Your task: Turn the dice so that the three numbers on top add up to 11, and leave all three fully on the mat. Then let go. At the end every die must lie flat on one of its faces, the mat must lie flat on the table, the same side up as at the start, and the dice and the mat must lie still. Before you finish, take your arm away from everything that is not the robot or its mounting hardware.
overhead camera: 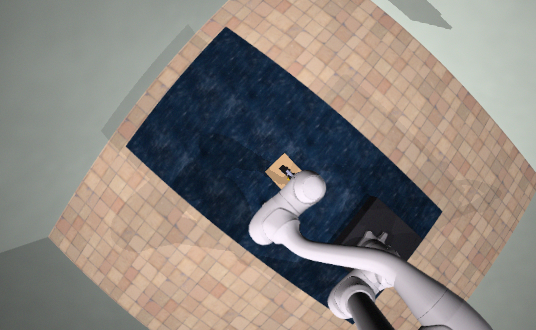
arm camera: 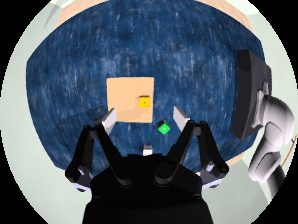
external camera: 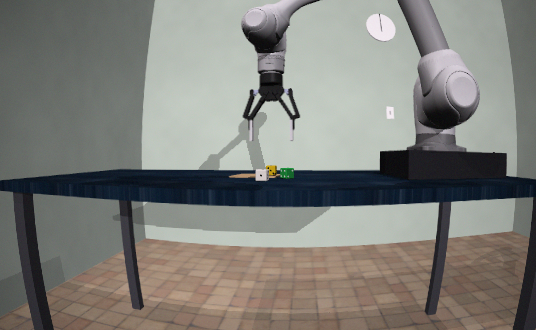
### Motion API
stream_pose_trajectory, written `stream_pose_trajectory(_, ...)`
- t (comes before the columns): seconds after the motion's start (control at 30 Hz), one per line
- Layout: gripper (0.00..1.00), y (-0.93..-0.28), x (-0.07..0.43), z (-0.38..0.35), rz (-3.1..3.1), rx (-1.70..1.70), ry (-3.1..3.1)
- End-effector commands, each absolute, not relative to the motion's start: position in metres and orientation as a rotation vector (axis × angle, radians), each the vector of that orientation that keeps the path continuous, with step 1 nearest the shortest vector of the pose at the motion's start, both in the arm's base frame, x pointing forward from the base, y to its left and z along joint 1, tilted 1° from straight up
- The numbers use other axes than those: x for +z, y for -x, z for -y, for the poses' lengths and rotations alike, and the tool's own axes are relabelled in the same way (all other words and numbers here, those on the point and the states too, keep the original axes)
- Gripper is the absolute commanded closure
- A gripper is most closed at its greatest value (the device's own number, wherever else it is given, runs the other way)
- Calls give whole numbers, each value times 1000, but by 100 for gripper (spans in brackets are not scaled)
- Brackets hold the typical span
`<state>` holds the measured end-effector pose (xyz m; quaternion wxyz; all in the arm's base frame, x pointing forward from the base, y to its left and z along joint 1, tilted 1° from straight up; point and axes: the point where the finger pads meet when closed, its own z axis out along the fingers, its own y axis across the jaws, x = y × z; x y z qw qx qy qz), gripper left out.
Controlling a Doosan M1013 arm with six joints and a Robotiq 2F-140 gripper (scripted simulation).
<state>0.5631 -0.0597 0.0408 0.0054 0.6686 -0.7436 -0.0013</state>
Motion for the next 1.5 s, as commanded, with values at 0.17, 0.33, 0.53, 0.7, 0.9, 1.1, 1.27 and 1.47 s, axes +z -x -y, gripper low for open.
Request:
stream_pose_trajectory(0.17,0,-563,41,60,2328,-4,-2093)
stream_pose_trajectory(0.33,0,-563,41,60,2329,-4,-2093)
stream_pose_trajectory(0.53,0,-566,41,50,2424,-3,-1981)
stream_pose_trajectory(0.7,0,-569,40,34,2558,-2,-1805)
stream_pose_trajectory(0.9,0,-573,39,13,2720,-1,-1550)
stream_pose_trajectory(1.1,0,-576,38,-6,2843,1,-1311)
stream_pose_trajectory(1.27,0,-578,38,-23,2933,2,-1095)
stream_pose_trajectory(1.47,0,-580,37,-43,3021,3,-823)
